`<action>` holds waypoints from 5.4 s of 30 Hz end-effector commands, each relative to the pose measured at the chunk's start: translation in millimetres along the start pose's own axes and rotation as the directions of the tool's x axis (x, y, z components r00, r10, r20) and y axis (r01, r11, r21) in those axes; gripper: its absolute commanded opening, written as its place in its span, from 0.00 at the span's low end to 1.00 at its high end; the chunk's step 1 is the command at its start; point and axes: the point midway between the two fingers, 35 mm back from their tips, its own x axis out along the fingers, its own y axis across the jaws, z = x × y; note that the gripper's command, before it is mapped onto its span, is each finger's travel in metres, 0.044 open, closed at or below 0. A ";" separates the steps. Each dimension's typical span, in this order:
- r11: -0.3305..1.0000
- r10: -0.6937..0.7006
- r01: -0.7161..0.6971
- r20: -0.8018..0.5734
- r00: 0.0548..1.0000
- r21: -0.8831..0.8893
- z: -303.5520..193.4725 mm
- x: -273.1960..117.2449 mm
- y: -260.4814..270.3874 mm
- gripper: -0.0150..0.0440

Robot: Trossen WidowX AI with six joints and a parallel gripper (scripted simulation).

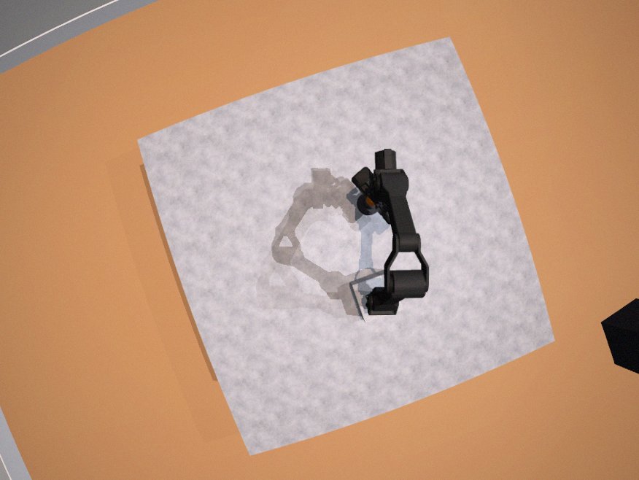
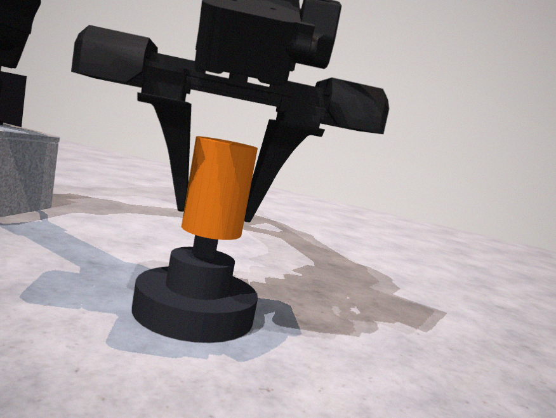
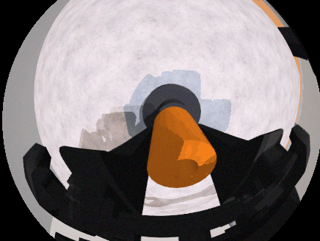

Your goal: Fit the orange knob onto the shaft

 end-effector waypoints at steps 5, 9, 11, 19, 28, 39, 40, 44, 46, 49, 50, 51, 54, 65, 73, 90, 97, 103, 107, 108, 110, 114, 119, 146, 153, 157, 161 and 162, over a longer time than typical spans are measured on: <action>1.000 -0.002 0.002 -0.003 1.000 0.011 -2.1 1.2 -2.5 0.25; 1.000 -0.002 0.002 -0.003 1.000 0.011 -3.4 -0.2 -3.7 0.25; 1.000 -0.002 0.002 -0.003 1.000 0.011 -3.4 0.5 -3.6 0.25; 1.000 -0.002 0.002 -0.003 1.000 0.011 -2.2 2.5 -2.1 0.25; 1.000 -0.002 0.002 -0.003 1.000 0.011 -0.9 2.4 -1.1 0.25; 0.995 -0.002 0.002 -0.003 1.000 0.097 -1.6 -3.0 -1.6 0.25; 0.991 -0.002 0.002 -0.003 1.000 0.136 -1.5 -3.1 -1.4 0.25; 0.976 -0.002 0.002 -0.003 1.000 0.219 -1.2 -2.5 -0.7 0.25; 0.976 -0.002 0.002 -0.003 1.000 0.219 -1.3 -1.7 -0.9 0.25; 0.976 -0.002 0.002 -0.003 1.000 0.219 -1.5 -0.5 -1.4 0.25; 0.976 -0.002 0.002 -0.003 1.000 0.219 -1.6 -0.1 -1.6 0.25; 0.976 -0.002 0.002 -0.003 1.000 0.219 -1.6 0.2 -1.7 0.25; 0.976 -0.002 0.002 -0.003 1.000 0.219 -1.6 0.9 -1.8 0.25; 0.976 -0.002 0.002 -0.003 1.000 0.219 -1.7 2.4 -1.9 0.25; 0.974 -0.002 0.002 -0.003 1.000 0.227 -1.4 -2.7 -1.5 0.25; 0.909 -0.002 0.003 -0.003 1.000 0.417 -1.7 1.4 -1.8 0.25; 0.909 -0.002 0.003 -0.003 1.000 0.417 -1.7 2.3 -1.9 0.25; 0.909 -0.002 0.003 -0.003 1.000 0.417 -1.8 1.8 -2.0 0.25; 0.909 -0.002 0.003 -0.003 1.000 0.417 -1.9 2.2 -2.1 0.25; 0.909 -0.002 0.003 -0.003 1.000 0.417 -1.9 2.2 -2.2 0.25; 0.909 -0.002 0.003 -0.003 1.000 0.417 -1.9 2.2 -2.2 0.25; 0.909 -0.002 0.003 -0.003 1.000 0.417 -2.0 2.7 -2.4 0.25; 0.909 -0.002 0.003 -0.003 1.000 0.417 -2.2 1.4 -2.5 0.25; 0.802 -0.002 0.003 -0.003 1.000 0.597 -2.2 2.2 -2.5 0.25; 0.802 -0.002 0.003 -0.003 1.000 0.597 -3.4 2.1 -3.9 0.25; 0.802 -0.002 0.003 -0.003 1.000 0.597 -3.0 2.5 -3.4 0.25; 0.802 -0.002 0.003 -0.003 1.000 0.597 -2.5 2.5 -2.7 0.25; 0.802 -0.002 0.003 -0.003 1.000 0.597 -2.5 2.5 -2.7 0.25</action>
